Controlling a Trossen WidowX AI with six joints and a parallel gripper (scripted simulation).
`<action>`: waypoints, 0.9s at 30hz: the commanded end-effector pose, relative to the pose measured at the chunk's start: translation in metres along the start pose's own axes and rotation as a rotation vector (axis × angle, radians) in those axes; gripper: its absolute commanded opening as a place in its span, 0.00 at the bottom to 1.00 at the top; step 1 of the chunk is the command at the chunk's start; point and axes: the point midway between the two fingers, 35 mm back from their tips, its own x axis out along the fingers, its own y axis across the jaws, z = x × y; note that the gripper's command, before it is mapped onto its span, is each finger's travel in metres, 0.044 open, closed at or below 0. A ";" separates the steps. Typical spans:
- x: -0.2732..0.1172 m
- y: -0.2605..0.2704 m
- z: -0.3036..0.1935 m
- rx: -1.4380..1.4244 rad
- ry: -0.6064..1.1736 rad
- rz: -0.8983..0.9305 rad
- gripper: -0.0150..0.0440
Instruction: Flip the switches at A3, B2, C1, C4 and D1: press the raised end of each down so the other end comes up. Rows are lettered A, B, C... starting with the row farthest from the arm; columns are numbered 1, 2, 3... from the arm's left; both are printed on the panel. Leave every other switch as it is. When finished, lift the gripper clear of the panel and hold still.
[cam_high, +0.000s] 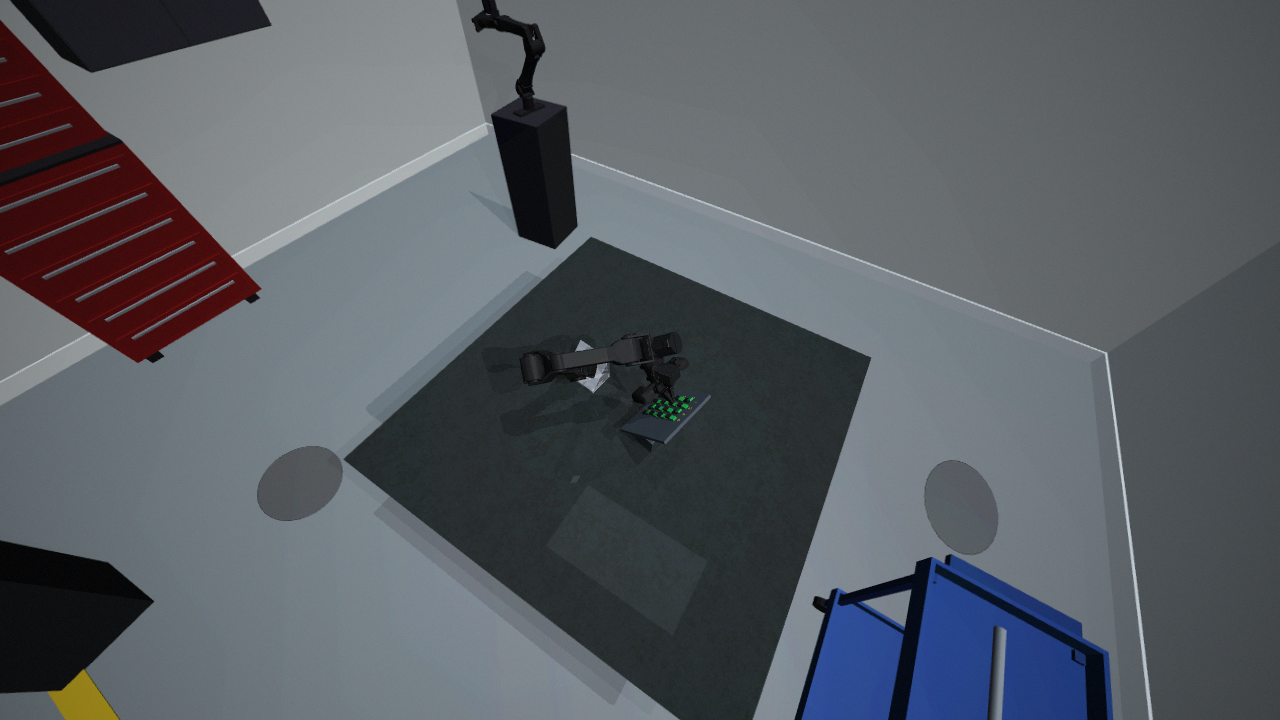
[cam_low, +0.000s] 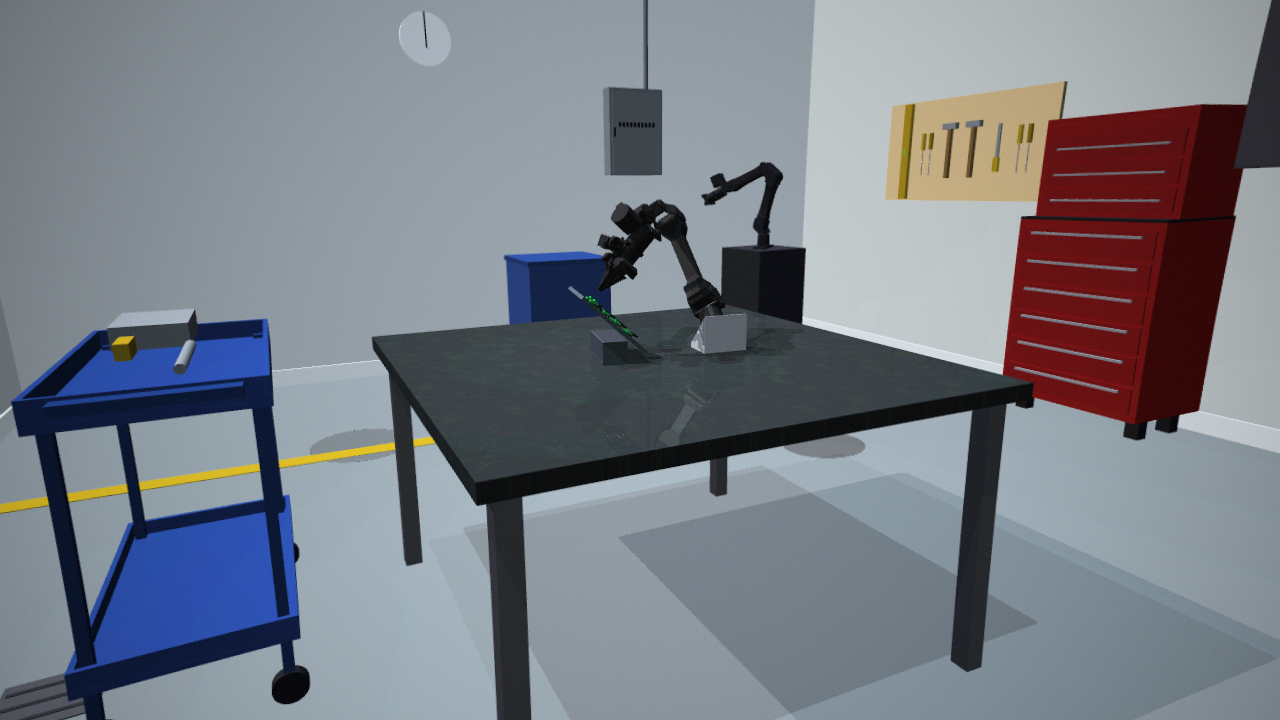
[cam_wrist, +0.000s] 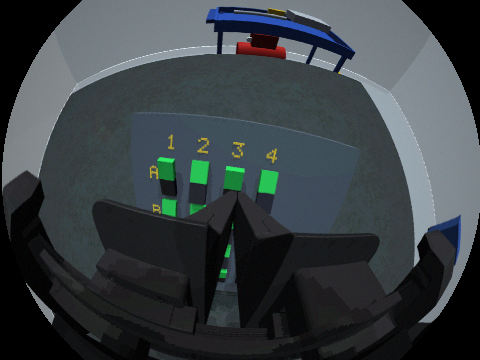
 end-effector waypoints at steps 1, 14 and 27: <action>0.005 0.002 0.001 -0.006 -0.002 0.006 0.25; 0.023 0.002 0.001 -0.006 -0.003 0.005 0.25; 0.026 0.002 0.001 -0.006 -0.003 0.005 0.25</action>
